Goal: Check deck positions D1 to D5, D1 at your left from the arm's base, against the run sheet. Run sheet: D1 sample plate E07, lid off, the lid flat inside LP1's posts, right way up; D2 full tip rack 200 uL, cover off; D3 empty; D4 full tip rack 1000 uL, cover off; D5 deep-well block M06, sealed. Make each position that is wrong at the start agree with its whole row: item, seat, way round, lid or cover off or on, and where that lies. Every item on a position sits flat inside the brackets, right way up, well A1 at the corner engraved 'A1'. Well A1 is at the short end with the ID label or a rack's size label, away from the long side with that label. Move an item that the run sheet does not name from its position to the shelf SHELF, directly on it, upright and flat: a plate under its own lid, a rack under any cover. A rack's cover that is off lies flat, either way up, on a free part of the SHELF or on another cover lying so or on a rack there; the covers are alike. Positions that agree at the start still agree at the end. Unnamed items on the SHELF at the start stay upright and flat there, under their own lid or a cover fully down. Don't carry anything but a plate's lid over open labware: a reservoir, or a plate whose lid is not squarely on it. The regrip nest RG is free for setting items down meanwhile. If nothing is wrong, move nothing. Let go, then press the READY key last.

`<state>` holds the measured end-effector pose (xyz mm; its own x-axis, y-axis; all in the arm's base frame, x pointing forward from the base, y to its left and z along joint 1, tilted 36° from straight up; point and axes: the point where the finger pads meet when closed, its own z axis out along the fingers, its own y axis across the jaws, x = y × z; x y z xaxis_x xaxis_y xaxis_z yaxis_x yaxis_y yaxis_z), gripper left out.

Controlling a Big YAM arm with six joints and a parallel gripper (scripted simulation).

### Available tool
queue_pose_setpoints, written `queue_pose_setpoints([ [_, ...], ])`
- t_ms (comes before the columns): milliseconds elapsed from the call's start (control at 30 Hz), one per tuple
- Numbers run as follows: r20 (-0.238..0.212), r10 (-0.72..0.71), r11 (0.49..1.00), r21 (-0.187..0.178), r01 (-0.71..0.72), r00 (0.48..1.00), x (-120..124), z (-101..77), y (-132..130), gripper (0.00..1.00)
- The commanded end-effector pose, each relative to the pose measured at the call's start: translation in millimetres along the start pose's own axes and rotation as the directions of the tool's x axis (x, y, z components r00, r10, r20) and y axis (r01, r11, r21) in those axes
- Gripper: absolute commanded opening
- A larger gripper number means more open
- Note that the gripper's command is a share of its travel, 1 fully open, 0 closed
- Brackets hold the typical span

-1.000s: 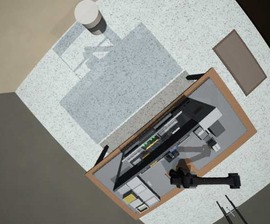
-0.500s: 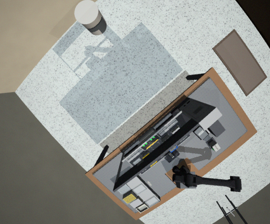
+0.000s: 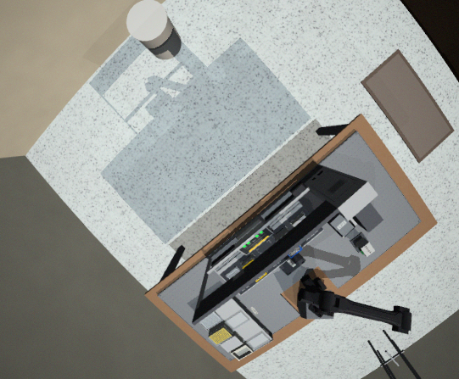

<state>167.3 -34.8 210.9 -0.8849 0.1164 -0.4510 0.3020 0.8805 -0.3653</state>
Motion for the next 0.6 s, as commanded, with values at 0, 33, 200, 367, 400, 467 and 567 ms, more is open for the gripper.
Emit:
queue_pose_setpoints([
  [0,0.059,0.092,0.996,-0.023,-0.091,0.994,-20.9,-20.8,-22.7,0.00],
  [33,0.061,0.111,0.994,-0.022,-0.110,0.992,-21.3,-21.1,-28.3,0.00],
  [200,0.071,0.207,0.978,-0.016,-0.206,0.976,-22.9,-23.3,-56.4,0.00],
  [367,0.070,0.257,0.966,-0.009,-0.257,0.964,-24.5,-23.2,-72.2,0.00],
  [400,0.080,0.279,0.960,-0.009,-0.279,0.957,-24.3,-25.4,-78.6,0.00],
  [467,0.086,0.314,0.949,-0.006,-0.314,0.946,-24.9,-26.7,-89.6,0.00],
  [567,0.084,0.362,0.932,0.002,-0.363,0.929,-26.4,-26.5,-105.4,0.00],
])
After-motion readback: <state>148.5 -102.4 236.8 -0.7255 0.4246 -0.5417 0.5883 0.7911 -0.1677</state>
